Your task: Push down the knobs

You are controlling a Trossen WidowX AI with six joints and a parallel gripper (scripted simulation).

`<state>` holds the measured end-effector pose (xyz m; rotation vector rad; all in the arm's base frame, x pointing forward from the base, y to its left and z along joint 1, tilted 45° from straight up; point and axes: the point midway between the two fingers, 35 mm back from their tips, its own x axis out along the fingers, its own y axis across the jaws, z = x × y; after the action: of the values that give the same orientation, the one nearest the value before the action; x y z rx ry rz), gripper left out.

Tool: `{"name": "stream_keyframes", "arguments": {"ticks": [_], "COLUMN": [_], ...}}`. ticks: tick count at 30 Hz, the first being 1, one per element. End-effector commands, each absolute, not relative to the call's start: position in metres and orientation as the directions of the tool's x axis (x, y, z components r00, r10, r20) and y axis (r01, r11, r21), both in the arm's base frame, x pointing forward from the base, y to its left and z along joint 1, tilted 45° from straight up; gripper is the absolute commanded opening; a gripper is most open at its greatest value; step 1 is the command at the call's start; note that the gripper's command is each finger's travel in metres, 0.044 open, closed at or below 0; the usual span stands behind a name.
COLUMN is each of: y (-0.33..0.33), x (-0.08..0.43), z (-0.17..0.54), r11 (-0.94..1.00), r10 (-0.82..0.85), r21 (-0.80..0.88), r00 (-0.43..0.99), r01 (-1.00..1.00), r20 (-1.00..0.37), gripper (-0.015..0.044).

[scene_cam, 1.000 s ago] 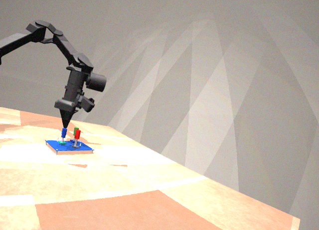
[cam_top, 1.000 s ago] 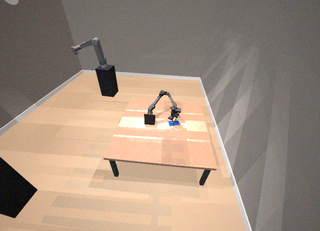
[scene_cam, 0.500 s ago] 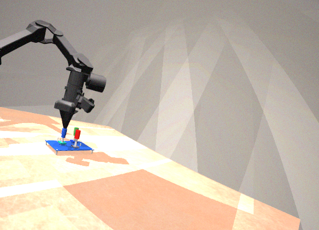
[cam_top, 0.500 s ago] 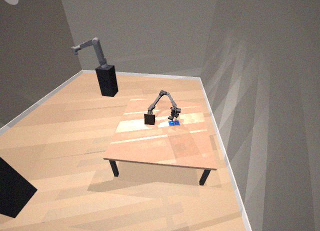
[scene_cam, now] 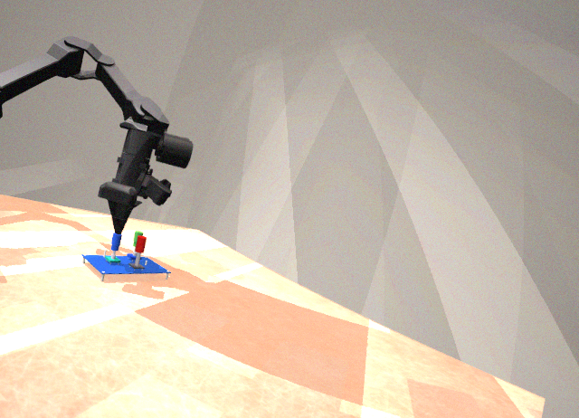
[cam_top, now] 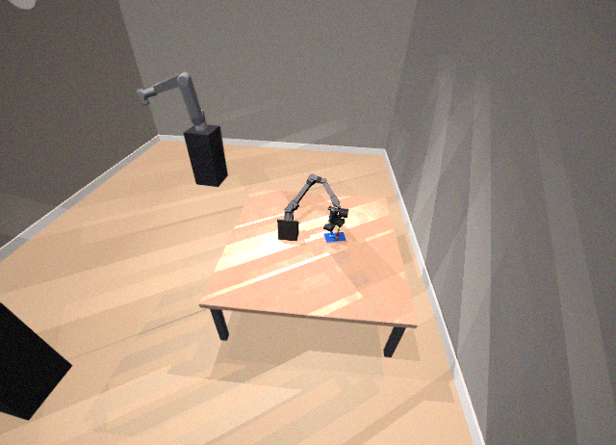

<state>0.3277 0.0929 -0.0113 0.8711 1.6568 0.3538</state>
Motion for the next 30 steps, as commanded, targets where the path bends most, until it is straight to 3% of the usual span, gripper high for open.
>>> {"name": "stream_keyframes", "arguments": {"ticks": [1, 30], "y": [0.0948, 0.0997], "x": [0.3269, 0.3265], "z": [-0.0131, -0.0180], "r11": [0.674, 0.674], "r10": [0.705, 0.706], "r21": [0.646, 0.646], "r00": [-0.052, -0.052], "r01": [0.359, 0.359], "r20": [-0.707, -0.707], "gripper": [0.0000, 0.0000]}}
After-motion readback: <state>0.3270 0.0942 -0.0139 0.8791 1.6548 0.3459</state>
